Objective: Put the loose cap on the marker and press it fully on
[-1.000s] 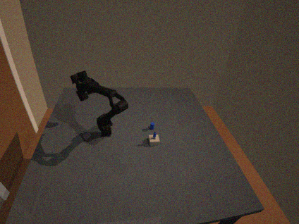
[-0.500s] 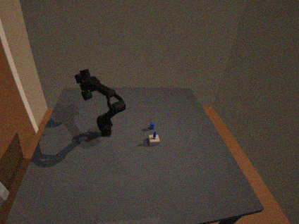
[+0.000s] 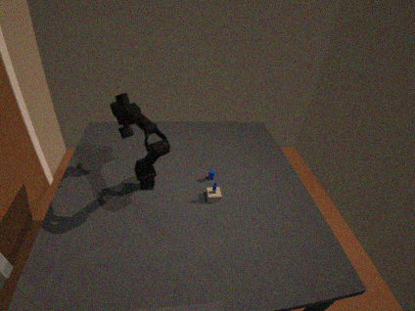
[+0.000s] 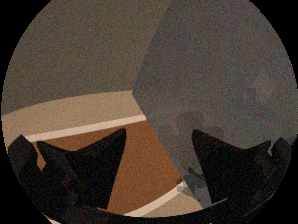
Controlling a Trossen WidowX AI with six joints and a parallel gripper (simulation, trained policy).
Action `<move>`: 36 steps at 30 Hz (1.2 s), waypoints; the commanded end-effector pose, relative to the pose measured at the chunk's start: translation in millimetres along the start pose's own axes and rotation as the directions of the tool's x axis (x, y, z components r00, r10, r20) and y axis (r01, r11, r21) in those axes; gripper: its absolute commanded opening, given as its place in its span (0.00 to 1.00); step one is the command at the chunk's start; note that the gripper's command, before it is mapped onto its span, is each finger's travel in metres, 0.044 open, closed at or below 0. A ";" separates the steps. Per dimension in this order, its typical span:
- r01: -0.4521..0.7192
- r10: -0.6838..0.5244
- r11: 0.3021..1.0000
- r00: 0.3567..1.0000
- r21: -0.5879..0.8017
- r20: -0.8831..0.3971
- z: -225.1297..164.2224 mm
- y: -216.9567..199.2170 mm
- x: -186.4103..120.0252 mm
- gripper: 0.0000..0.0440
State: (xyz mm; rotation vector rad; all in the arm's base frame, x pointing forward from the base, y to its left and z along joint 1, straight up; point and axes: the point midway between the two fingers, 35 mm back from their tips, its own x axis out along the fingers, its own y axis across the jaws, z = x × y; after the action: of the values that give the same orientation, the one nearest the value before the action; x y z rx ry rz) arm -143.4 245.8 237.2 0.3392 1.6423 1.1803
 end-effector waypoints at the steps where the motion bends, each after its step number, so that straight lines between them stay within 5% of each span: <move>1: 0.028 -0.029 0.999 0.999 0.018 0.019 9.1 -1.1 -1.3 0.74; 36: 0.241 -0.274 0.948 0.951 0.208 0.146 82.3 -26.3 -14.8 0.75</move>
State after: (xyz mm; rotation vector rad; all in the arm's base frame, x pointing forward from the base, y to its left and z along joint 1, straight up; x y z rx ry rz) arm -65.6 264.1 225.2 0.3252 1.5963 0.8056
